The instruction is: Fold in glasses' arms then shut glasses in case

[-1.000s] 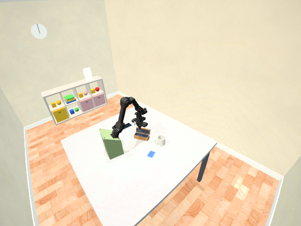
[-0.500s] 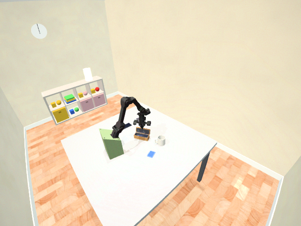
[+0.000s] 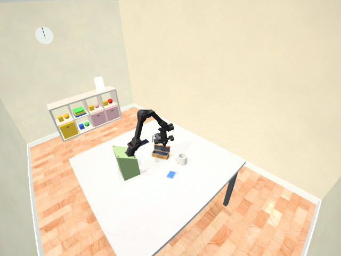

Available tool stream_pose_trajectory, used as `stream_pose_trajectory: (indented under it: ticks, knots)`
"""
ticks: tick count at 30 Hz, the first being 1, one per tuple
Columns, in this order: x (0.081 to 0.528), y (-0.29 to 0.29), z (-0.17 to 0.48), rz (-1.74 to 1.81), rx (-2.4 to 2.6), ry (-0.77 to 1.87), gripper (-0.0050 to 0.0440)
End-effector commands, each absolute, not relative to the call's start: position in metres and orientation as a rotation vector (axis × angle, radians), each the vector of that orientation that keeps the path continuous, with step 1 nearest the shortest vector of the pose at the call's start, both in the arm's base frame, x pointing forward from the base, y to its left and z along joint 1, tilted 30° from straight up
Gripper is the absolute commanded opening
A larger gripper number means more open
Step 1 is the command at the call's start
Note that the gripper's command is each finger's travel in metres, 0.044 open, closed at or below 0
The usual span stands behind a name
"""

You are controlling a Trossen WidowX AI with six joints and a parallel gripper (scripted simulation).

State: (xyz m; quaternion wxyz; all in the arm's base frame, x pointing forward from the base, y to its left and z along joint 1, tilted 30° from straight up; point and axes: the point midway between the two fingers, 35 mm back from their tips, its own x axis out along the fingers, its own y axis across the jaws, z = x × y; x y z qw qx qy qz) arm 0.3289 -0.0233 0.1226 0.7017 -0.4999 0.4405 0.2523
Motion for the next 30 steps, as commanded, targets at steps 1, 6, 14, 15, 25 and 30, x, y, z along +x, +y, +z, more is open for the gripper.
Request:
stream_pose_trajectory:
  ticks: [1,6,14,15,25,30]
  knots:
    - [0.332,-0.033,0.125,0.637,-1.229,0.957,0.0]
    - [0.335,-0.044,0.129,0.728,-1.383,0.914,0.0]
    - [0.337,-0.058,0.135,0.836,-1.568,0.853,0.0]
    - [0.338,-0.061,0.135,0.854,-1.599,0.842,0.0]
    - [0.34,-0.081,0.143,1.002,-1.859,0.739,0.0]
    - [0.341,-0.081,0.141,1.002,-1.859,0.739,0.0]
